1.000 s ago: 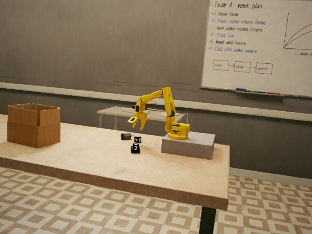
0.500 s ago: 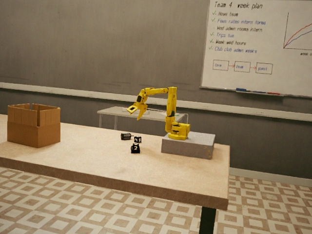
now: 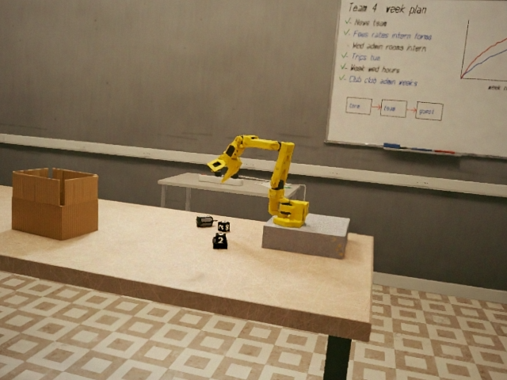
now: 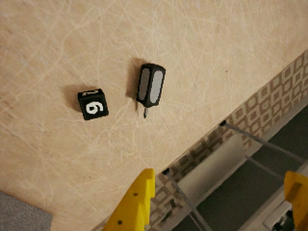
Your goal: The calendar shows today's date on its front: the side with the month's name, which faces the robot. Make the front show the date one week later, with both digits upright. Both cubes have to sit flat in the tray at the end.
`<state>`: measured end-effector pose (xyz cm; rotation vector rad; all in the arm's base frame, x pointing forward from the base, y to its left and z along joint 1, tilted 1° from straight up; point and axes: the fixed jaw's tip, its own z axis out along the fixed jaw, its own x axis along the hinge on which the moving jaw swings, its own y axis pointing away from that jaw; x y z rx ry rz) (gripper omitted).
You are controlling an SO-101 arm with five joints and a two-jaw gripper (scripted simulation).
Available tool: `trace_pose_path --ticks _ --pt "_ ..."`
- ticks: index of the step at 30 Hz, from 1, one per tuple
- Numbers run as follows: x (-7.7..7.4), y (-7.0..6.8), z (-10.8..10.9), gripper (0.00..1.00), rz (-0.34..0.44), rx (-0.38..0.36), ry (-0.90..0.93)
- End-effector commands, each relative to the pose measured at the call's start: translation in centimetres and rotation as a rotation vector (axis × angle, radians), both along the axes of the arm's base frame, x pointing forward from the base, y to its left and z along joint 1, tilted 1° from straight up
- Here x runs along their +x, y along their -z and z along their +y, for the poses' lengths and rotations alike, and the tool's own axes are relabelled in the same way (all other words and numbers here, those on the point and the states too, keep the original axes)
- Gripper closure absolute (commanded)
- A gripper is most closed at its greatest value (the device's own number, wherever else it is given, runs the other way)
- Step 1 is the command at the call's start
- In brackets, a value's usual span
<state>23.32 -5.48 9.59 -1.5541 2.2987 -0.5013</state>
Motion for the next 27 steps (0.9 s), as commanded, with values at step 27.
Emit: trace_pose_path --ticks 27 --pt "-2.6 0.8 15.0 0.65 -0.015 0.059 -0.552"
